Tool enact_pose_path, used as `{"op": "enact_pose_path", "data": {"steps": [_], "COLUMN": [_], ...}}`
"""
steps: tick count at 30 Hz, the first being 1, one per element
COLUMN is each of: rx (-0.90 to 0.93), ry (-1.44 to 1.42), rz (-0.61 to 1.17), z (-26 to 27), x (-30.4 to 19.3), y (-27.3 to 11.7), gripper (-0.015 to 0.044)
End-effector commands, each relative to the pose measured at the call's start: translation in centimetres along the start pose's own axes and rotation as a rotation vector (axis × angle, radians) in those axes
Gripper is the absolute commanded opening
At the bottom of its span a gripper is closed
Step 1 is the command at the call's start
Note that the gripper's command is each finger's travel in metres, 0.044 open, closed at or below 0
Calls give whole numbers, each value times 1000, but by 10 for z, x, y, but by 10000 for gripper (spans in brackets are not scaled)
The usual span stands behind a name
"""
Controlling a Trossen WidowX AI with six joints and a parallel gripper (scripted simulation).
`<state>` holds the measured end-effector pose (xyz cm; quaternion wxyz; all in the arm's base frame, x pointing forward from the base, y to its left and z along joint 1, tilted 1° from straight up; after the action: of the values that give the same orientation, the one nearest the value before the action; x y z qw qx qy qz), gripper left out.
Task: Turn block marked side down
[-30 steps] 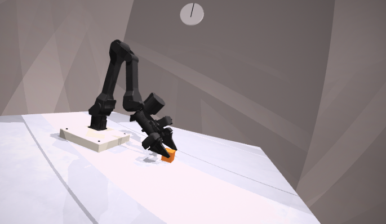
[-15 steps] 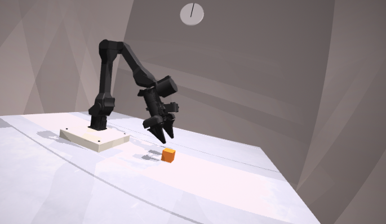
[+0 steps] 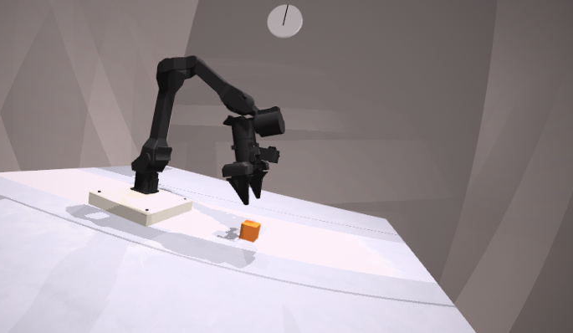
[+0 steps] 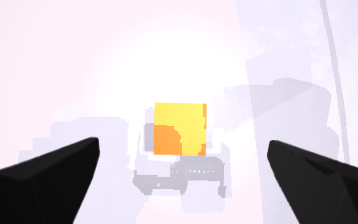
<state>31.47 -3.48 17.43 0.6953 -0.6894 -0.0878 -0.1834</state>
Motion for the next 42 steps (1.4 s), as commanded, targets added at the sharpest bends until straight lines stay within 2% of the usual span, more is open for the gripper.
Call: {"op": "enact_pose_path", "data": {"steps": [1,9,13,17,42], "rx": [-13,-35,-35,-35,-35], "ry": [0,-3,-3,-3,-3], "rz": [112,331,331,331,331], "z": [1,4,5,4,3], "x": [16,44,42,32,18], "y": [-1,-2,0,29,69], "gripper": [440,440,440,440,440]}}
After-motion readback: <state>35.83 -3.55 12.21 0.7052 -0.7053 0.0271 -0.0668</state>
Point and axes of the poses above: the point midway between the two fingers, 35 mm back from their tips, its own y axis out along the fingers, its own z axis across the jaws, x = y × z, the point moved 7 cm from there along -y, back along the fingers, and after that the axes turned 5 degrees about y, right-handed, at the moved point
